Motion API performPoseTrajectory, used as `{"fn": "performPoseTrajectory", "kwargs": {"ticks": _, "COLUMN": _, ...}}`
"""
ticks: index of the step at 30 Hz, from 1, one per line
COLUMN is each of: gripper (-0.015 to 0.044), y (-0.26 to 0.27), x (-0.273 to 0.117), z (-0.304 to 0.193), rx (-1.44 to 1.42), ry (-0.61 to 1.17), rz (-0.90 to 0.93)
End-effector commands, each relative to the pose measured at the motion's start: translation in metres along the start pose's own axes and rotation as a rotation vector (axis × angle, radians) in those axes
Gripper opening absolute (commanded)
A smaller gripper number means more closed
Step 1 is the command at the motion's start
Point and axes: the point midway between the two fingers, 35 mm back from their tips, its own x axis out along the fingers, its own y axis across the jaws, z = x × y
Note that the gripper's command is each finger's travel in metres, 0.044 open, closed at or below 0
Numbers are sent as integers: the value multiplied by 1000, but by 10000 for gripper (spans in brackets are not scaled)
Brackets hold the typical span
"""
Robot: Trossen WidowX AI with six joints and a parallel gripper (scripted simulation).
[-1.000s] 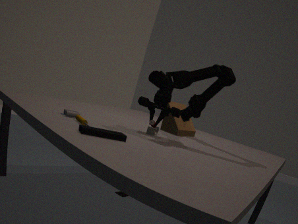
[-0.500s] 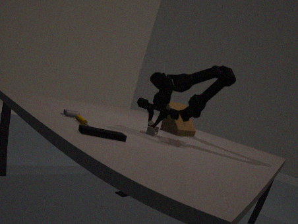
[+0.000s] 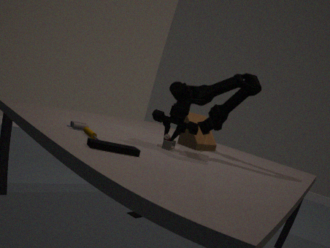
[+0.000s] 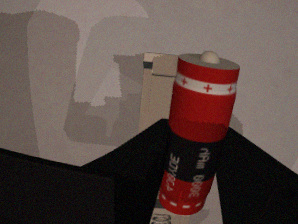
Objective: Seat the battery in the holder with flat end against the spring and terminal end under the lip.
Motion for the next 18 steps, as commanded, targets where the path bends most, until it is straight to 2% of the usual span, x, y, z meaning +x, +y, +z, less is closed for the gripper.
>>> {"fn": "performPoseTrajectory", "kwargs": {"ticks": 1, "gripper": 72, "y": 2, "x": 0, "z": -2, "rx": 5, "ry": -19, "rz": 4}}
{"fn": "performPoseTrajectory", "kwargs": {"ticks": 18, "gripper": 72, "y": 8, "x": 0, "z": -6, "rx": 9, "ry": -85, "rz": -5}}
